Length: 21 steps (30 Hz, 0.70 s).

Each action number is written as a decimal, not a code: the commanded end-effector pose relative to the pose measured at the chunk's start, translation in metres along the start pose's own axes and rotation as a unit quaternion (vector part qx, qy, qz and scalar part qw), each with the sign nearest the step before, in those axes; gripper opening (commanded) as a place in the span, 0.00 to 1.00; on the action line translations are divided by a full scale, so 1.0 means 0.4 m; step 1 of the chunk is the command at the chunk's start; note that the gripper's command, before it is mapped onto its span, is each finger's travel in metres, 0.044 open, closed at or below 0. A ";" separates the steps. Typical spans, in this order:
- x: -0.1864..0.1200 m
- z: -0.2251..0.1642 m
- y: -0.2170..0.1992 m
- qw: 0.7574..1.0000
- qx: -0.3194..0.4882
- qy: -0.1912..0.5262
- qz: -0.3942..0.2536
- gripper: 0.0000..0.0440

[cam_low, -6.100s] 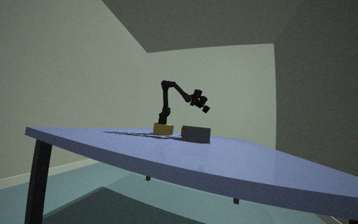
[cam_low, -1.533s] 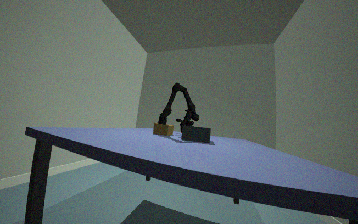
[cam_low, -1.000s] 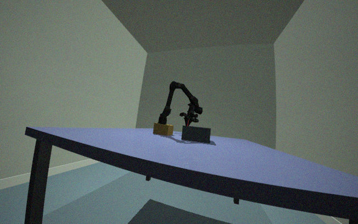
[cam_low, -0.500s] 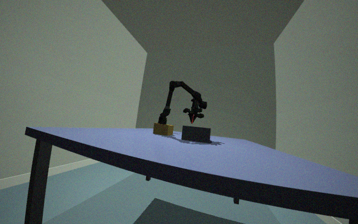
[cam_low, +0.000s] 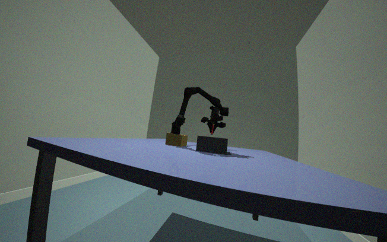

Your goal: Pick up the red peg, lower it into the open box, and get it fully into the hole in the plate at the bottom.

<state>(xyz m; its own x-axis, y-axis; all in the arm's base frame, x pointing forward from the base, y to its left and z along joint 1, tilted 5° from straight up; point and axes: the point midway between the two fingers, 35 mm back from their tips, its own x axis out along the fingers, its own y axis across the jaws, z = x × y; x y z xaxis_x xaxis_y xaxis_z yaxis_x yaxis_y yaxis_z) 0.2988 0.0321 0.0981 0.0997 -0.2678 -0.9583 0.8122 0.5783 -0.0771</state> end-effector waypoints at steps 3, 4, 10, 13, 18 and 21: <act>0.030 0.062 0.010 1.000 0.000 0.002 0.010 0.00; 0.037 0.070 0.010 1.000 -0.002 0.004 0.011 0.00; 0.081 0.106 0.012 1.000 -0.019 0.018 0.017 0.00; 0.106 0.112 0.013 0.999 -0.031 0.027 0.021 0.00; 0.145 0.106 0.008 0.997 -0.053 0.047 0.022 0.02; 0.168 0.098 0.005 0.996 -0.066 0.062 0.020 0.13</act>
<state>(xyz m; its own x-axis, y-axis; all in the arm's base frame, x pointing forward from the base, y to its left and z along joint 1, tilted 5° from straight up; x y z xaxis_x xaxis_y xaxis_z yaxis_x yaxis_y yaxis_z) 0.3333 -0.0143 0.0548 0.0762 -0.1706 -0.9824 0.7426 0.6672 -0.0583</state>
